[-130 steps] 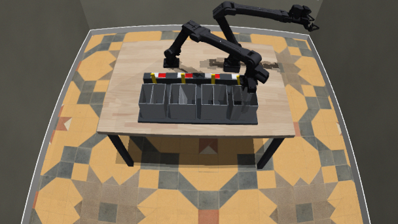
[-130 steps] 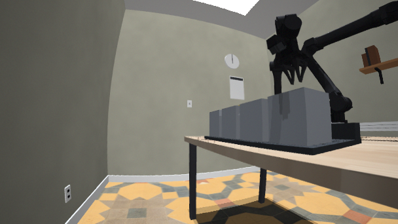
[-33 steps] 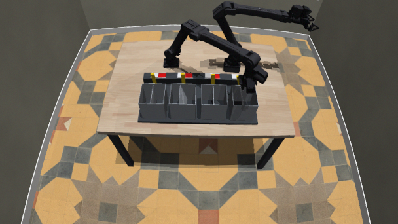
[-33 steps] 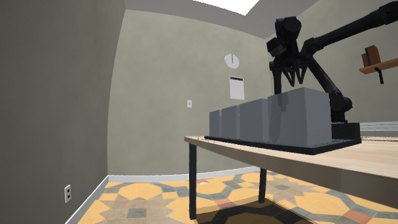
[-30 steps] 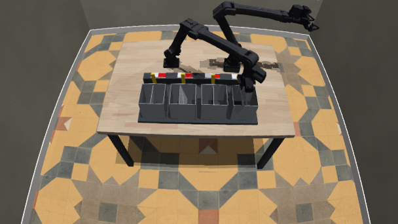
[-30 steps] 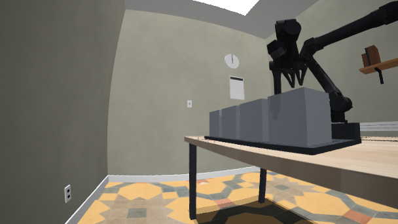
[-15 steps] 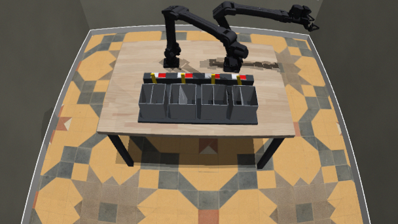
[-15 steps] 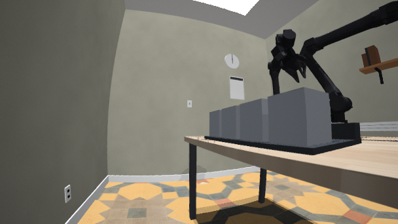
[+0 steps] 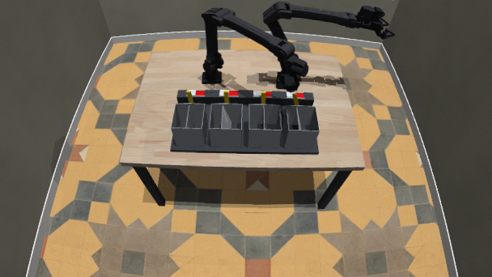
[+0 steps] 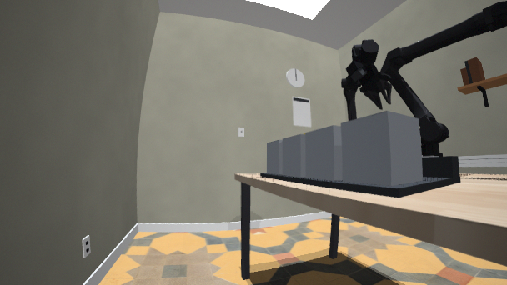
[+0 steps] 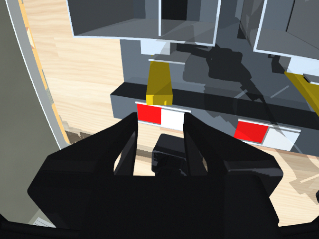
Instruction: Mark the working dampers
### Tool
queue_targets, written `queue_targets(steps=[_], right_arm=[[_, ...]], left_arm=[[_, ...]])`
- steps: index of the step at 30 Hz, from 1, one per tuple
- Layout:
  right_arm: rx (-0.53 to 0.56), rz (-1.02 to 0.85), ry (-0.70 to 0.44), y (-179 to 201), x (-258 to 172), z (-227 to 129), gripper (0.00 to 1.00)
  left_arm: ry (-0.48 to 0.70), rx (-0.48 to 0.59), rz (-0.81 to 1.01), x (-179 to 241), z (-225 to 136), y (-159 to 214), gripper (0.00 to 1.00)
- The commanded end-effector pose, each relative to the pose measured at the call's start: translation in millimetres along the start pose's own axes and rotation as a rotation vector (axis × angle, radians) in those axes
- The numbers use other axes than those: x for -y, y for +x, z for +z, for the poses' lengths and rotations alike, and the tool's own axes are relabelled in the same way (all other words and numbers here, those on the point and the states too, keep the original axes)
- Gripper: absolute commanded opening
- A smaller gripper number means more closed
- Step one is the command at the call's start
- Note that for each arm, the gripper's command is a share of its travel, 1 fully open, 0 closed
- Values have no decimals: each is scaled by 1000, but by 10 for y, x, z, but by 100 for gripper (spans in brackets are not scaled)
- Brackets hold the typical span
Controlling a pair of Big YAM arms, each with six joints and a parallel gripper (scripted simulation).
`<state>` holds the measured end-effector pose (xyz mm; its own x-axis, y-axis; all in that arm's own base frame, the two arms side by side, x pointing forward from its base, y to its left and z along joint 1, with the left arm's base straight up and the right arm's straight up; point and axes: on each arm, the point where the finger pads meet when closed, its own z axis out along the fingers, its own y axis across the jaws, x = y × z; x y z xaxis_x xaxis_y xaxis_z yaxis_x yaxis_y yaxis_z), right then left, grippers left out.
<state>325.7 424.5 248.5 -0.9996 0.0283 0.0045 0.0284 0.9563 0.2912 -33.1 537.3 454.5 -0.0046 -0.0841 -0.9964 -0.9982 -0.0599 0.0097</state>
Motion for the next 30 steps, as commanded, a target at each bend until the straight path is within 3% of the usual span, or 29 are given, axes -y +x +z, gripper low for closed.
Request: queue_targets(steps=[1, 17, 21, 30], right_arm=[[29, 8, -34, -90, -82, -152, 36], [4, 6, -3, -11, -49, 166, 36], [22, -7, -29, -51, -164, 82, 36], [3, 4, -3, 3, -60, 369, 36]], left_arm=[[7, 84, -9, 45, 27, -465, 100], [7, 84, -9, 45, 27, -465, 100], [7, 84, -9, 45, 27, -465, 100], [7, 84, -9, 45, 27, -465, 100]])
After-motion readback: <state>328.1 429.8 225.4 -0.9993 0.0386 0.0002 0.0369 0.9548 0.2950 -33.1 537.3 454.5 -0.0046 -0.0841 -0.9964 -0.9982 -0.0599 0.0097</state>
